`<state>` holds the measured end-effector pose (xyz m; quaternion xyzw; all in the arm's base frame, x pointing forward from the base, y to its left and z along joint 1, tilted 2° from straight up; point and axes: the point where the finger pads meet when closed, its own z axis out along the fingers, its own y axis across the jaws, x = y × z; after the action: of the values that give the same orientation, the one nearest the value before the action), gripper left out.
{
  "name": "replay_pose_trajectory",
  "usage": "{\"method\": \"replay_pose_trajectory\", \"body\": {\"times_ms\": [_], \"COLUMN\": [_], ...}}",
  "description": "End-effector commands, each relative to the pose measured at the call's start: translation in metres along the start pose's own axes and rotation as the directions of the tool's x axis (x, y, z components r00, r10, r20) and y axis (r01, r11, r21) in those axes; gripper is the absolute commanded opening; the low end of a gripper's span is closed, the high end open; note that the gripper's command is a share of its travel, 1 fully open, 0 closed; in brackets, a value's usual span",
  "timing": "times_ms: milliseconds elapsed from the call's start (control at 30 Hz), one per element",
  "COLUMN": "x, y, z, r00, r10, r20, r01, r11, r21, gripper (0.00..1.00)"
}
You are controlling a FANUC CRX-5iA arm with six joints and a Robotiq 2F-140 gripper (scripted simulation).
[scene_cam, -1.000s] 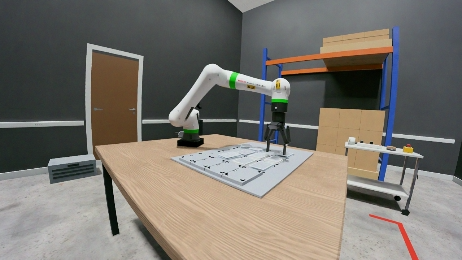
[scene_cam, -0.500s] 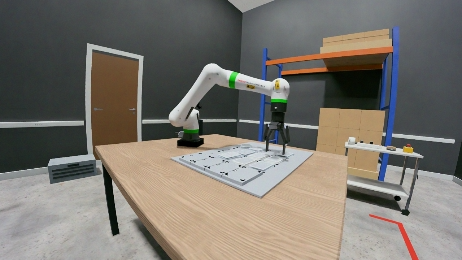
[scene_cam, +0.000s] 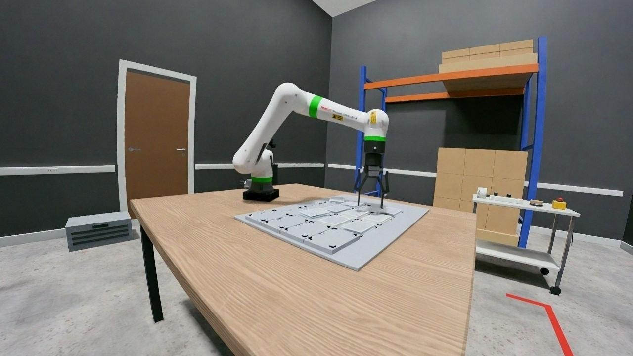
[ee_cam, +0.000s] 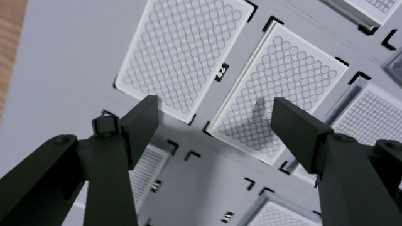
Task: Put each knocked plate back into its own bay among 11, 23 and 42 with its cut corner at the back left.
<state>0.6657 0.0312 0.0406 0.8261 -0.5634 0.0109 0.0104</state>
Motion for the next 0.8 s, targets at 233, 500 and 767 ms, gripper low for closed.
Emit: {"method": "replay_pose_trajectory", "body": {"times_ms": [233,500,767], "x": [-0.030,-0.057,-0.077], "y": [0.019,0.036,0.049], "z": [-0.001,-0.001,-0.001], "r00": [0.999,0.999,0.999], "r10": [-0.048,-0.049,-0.049], "r20": [0.000,0.000,0.000], "r01": [0.048,0.049,0.049], "r11": [0.999,0.999,0.999], "r21": [0.008,0.008,0.008], "gripper": [0.70,0.70,0.70]}}
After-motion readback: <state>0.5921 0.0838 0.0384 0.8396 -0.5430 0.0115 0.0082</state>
